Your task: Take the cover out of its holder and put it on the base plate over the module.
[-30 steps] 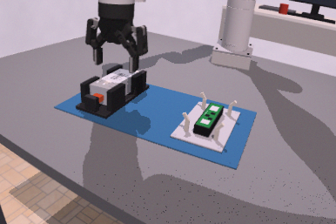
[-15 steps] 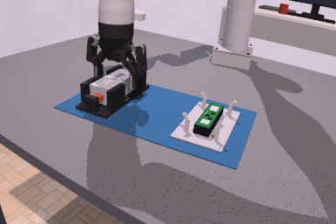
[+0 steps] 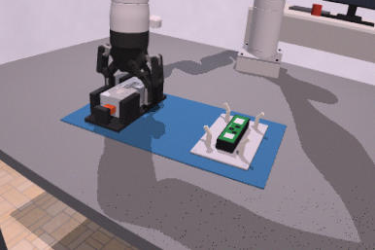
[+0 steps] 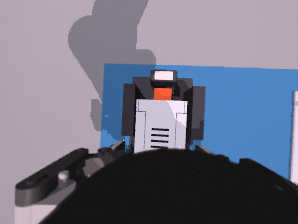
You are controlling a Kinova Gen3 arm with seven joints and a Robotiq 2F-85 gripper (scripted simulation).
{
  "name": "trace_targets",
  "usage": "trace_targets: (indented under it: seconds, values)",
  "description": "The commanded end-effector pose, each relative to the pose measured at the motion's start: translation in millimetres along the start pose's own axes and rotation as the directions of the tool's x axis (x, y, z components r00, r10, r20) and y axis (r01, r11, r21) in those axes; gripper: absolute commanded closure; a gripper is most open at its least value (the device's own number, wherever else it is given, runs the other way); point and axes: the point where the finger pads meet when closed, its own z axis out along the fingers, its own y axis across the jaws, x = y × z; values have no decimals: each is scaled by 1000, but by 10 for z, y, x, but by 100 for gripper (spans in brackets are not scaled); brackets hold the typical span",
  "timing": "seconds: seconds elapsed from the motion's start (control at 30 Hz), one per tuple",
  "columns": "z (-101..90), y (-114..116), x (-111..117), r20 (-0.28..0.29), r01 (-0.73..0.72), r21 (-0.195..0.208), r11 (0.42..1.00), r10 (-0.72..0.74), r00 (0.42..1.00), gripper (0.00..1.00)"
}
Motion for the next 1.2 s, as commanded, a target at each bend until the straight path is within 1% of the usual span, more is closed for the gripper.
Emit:
trace_targets:
  seconds: [0.0,1.1,1.13,1.17]
  values:
    - [-9,-2,-6,2,0,0,1000,0,1000,0]
    - [-31,-2,-5,1,0,0,1000,0,1000,0]
    - [-31,-2,-5,1,-1,0,1000,1,1000,30]
    - [-31,-2,-5,1,-1,0,1000,1,1000,30]
